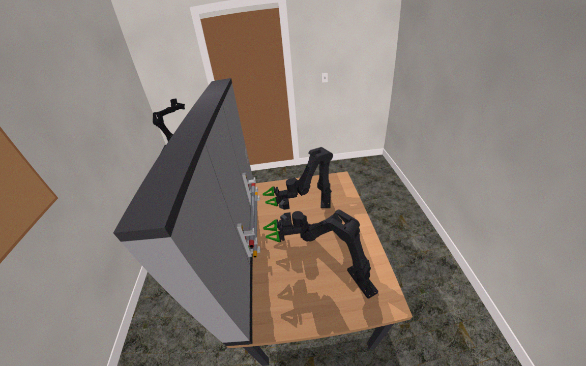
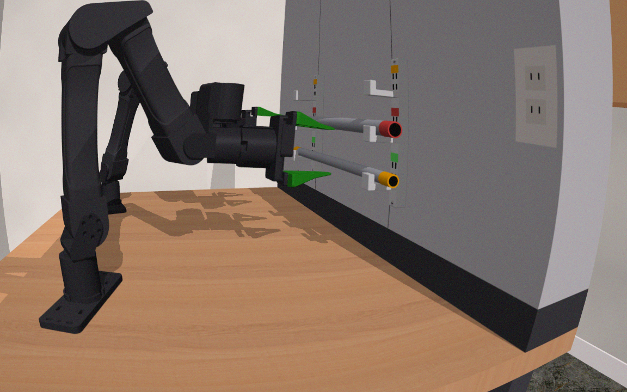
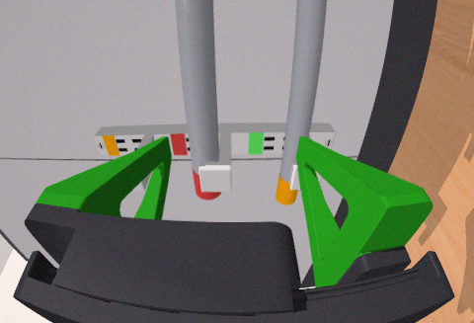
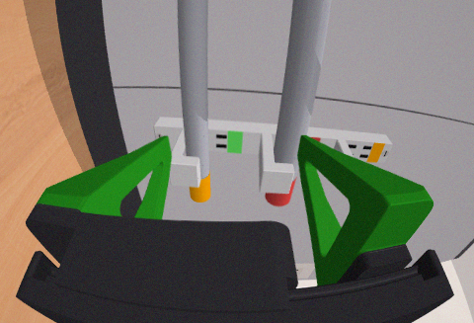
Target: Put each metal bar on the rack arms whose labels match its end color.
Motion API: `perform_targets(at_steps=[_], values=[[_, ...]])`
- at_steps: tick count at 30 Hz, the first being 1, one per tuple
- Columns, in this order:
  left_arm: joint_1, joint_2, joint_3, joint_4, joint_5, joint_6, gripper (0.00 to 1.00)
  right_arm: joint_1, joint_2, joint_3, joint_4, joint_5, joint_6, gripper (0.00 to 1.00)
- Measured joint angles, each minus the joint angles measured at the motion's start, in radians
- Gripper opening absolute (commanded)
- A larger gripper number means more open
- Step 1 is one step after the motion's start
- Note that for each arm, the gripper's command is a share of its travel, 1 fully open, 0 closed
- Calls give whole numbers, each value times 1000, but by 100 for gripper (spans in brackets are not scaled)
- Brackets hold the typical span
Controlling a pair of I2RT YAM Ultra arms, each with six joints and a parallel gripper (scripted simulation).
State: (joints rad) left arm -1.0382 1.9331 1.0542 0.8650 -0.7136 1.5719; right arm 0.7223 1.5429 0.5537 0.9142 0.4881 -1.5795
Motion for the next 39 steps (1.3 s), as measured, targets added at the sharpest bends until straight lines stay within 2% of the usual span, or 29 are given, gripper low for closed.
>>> perform_targets(at_steps=[19,39], values=[[5,132,-44,174,3,0,63,-5,205,-61,262,-2,0,65],[34,177,-27,200,27,0,63,-32,266,-63,322,-27,0,65]])
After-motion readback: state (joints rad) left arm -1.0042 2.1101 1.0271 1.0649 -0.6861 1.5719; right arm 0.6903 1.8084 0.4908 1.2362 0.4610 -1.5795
